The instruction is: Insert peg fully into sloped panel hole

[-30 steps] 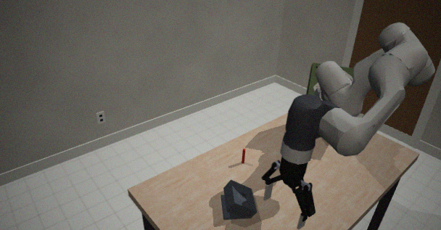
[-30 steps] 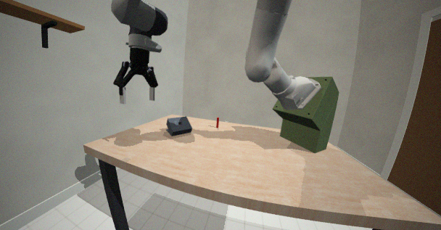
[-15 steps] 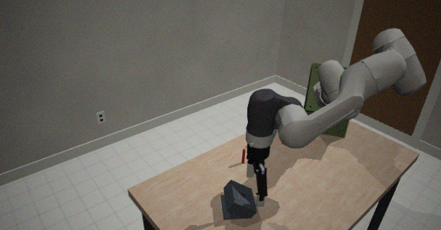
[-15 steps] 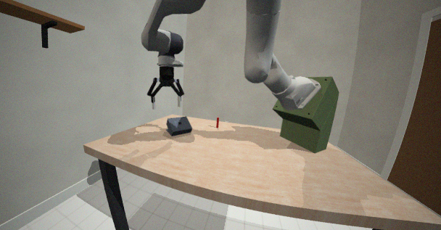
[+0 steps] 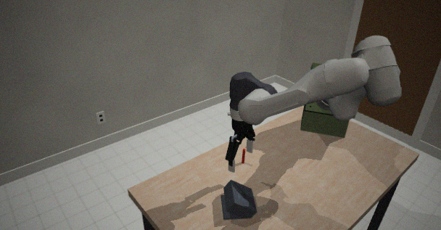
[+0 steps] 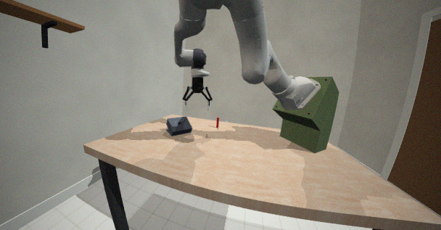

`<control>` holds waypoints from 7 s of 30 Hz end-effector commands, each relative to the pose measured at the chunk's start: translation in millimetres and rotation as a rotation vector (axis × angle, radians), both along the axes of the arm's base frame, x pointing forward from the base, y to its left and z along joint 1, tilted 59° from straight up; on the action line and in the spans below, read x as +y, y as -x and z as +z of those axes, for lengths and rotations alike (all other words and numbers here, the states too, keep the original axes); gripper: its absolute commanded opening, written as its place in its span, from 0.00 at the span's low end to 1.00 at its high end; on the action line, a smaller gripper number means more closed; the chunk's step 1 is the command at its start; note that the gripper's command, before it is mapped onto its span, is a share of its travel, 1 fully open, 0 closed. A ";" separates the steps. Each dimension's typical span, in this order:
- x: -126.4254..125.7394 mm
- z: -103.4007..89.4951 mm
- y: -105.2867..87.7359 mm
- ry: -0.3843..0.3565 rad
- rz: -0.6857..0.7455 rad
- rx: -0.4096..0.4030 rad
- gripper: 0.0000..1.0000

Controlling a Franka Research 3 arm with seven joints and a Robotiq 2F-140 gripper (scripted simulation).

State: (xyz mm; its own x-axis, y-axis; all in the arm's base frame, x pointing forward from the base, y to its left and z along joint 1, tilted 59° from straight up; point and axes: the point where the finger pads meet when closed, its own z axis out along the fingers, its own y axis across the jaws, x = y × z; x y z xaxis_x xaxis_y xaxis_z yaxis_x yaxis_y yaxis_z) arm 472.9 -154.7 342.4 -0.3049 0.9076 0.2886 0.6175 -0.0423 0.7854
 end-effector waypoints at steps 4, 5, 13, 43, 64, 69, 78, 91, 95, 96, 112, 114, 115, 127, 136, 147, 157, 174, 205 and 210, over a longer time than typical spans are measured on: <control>-37.2 -86.5 32.1 -0.327 -0.249 0.167 1.00; -37.2 -86.5 32.1 -0.327 -0.249 0.167 1.00; -50.4 -144.3 64.6 -0.637 -0.494 0.314 1.00; -49.4 -142.7 63.8 -0.845 -0.648 0.418 1.00; -40.0 -156.4 43.0 -0.845 -0.648 0.418 1.00; -37.3 -160.7 36.4 -0.845 -0.648 0.418 1.00; -33.6 -166.7 27.2 -0.845 -0.648 0.418 1.00; -27.6 -175.8 13.6 -0.845 -0.648 0.418 1.00; -26.2 -177.8 10.6 -0.845 -0.648 0.418 1.00; -25.9 -178.2 10.0 -0.845 -0.648 0.418 1.00; -24.3 -177.7 12.0 -0.859 -0.651 0.428 0.79; -24.3 -177.7 12.0 -0.859 -0.651 0.428 0.75; -24.3 -177.7 12.0 -0.859 -0.651 0.428 0.73; -24.3 -177.7 12.0 -0.859 -0.651 0.428 0.55; -24.3 -177.7 12.0 -0.859 -0.651 0.428 0.39; -24.3 -177.7 12.0 -0.859 -0.651 0.428 0.23; -24.3 -177.7 12.0 -0.859 -0.651 0.428 0.06; -52.2 -140.1 66.8 -0.845 -0.648 0.418 0.00; -63.3 -168.7 106.4 -0.240 -0.380 0.448 0.00; -66.4 -170.1 111.0 -0.171 -0.343 0.451 0.00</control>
